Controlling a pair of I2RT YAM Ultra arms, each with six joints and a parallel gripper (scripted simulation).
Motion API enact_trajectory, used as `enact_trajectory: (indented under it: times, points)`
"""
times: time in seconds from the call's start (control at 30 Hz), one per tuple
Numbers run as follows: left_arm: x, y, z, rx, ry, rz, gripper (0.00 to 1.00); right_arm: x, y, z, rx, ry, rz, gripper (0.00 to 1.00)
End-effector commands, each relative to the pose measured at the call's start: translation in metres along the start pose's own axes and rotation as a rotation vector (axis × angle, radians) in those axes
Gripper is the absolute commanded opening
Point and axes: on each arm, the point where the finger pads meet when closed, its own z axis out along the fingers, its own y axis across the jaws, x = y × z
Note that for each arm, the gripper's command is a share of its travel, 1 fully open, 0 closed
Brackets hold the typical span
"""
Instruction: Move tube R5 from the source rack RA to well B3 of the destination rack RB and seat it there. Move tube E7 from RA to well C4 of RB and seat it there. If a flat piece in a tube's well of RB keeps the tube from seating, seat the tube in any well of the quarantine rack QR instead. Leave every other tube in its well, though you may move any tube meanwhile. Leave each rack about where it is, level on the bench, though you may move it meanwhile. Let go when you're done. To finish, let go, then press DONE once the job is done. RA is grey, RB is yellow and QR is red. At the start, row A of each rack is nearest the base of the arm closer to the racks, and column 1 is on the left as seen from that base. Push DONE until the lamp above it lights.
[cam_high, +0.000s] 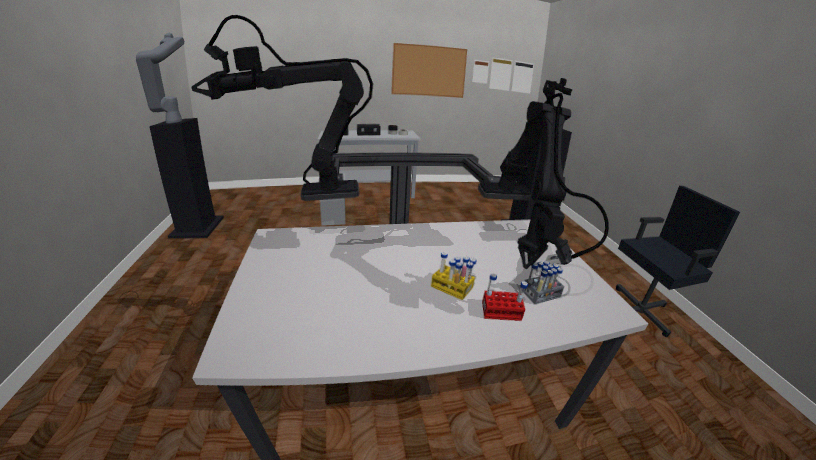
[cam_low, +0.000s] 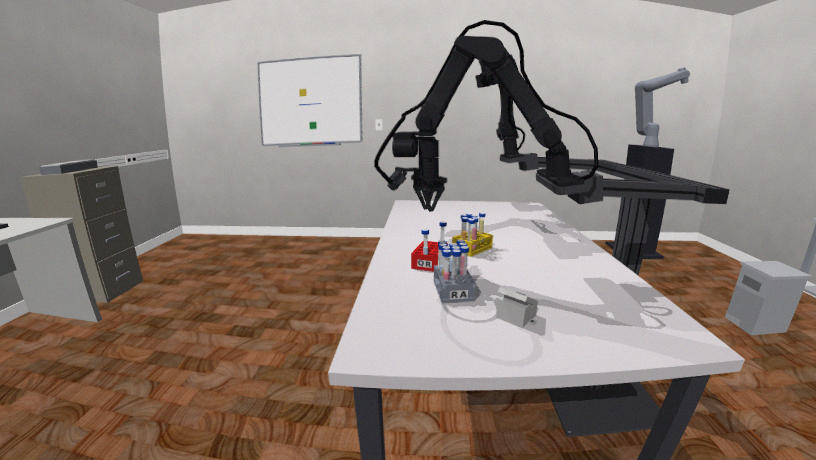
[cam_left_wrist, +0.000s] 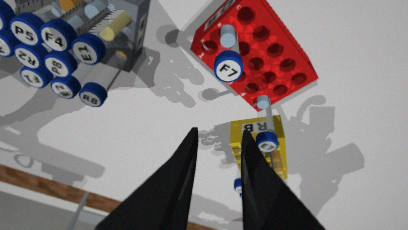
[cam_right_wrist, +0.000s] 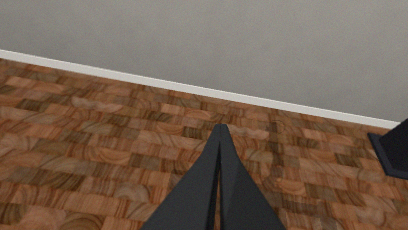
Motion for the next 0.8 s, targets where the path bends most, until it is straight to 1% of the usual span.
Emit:
enact_trajectory:
  times: [0.0, 0.03, 0.3, 0.47, 0.53, 0.57, 0.6, 0.77]
  points:
    - [-0.004, -0.005, -0.005, 0.012, -0.018, 0.003, 0.30, -0.025, -0.008, -0.012, 0.022, -0.050, 0.008, 0.00]
    - [-0.010, -0.013, -0.004, 0.025, -0.037, 0.008, 0.30, -0.025, -0.008, -0.012, 0.022, -0.050, 0.008, 0.00]
    - [-0.001, -0.005, 0.019, 0.004, -0.014, 0.009, 0.30, -0.025, -0.008, -0.012, 0.022, -0.050, 0.008, 0.00]
    - [-0.009, -0.010, 0.025, 0.015, -0.027, 0.006, 0.30, -0.025, -0.008, -0.012, 0.022, -0.050, 0.008, 0.00]
    - [-0.009, -0.010, 0.025, 0.015, -0.027, 0.006, 0.30, -0.025, -0.008, -0.012, 0.022, -0.050, 0.008, 0.00]
    - [-0.014, -0.013, 0.021, 0.027, -0.041, 0.004, 0.30, -0.025, -0.008, -0.012, 0.022, -0.050, 0.008, 0.00]
    - [-0.013, -0.011, 0.027, 0.020, -0.033, 0.004, 0.30, -0.025, -0.008, -0.012, 0.022, -0.050, 0.008, 0.00]
    - [-0.015, -0.009, 0.036, 0.020, -0.032, -0.002, 0.30, -0.025, -0.008, -0.012, 0.022, -0.050, 0.008, 0.00]
